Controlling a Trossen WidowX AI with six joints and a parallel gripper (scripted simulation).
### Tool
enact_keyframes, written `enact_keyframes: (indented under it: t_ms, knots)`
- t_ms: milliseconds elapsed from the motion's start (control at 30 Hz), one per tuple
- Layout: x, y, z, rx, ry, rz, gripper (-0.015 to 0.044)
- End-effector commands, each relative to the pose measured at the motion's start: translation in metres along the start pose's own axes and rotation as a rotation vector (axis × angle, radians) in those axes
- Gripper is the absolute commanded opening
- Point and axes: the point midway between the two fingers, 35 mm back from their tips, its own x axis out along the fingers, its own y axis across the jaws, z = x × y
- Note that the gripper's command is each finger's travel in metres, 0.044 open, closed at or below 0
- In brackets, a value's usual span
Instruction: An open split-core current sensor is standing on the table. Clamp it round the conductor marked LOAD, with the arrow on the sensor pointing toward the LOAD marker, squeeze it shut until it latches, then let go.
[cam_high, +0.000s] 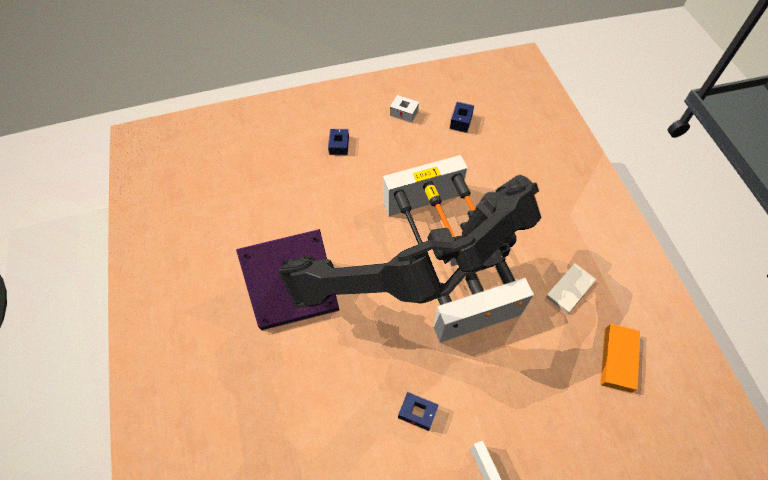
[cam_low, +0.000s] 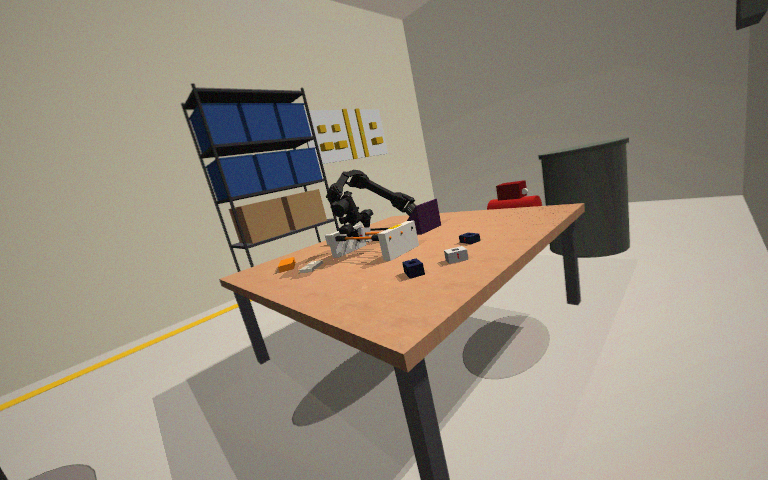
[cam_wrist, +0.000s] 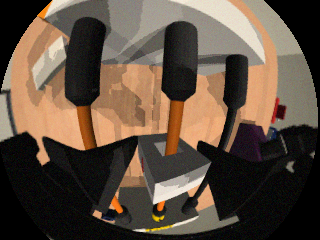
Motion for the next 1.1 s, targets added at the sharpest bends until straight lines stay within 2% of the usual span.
enact_keyframes:
  t_ms: [0,367,633,1067]
  knots:
    - [0.0005,0.0015,-0.0008,0.001,-0.002,0.063,0.0]
    - [-0.0007,0.0004,-0.0002,0.001,0.005,0.034,0.0]
    - [0.0009,-0.0039,-0.0006,-0.006,0.0,0.174,0.0]
    - [0.0055,-0.0026,-0.0003,-0.004,0.001,0.178,0.0]
